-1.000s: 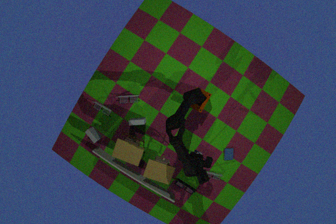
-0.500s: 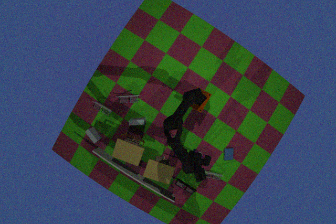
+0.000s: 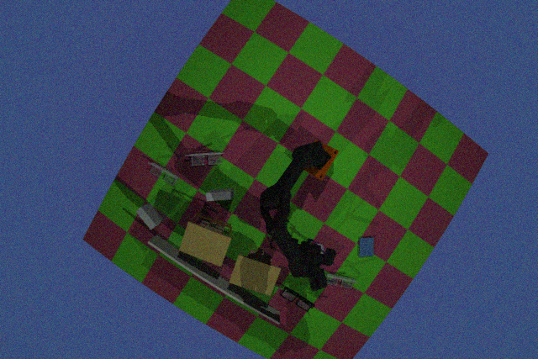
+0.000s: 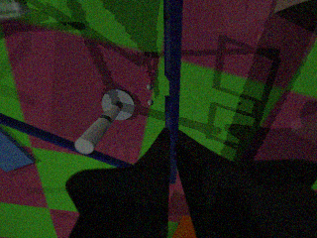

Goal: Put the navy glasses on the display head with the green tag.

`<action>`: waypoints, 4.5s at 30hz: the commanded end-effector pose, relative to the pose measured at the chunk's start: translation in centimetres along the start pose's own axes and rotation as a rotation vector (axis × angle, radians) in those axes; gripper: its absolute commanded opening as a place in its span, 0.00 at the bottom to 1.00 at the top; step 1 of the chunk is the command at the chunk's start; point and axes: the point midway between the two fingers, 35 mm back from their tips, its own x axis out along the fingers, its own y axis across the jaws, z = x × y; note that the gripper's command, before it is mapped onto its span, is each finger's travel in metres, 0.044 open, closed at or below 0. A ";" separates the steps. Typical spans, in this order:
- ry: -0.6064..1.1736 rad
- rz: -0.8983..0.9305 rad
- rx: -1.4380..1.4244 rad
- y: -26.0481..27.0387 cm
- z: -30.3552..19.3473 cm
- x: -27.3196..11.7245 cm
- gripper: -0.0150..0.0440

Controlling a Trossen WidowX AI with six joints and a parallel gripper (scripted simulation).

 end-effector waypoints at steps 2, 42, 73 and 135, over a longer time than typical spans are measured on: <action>-0.009 -0.002 -0.002 -0.1 0.3 -0.2 0.25; -0.010 -0.003 -0.001 -1.1 2.4 -0.2 0.25; -0.010 -0.003 -0.001 -1.4 3.6 -0.3 0.25; -0.007 -0.002 -0.004 -4.8 -0.1 -6.8 0.25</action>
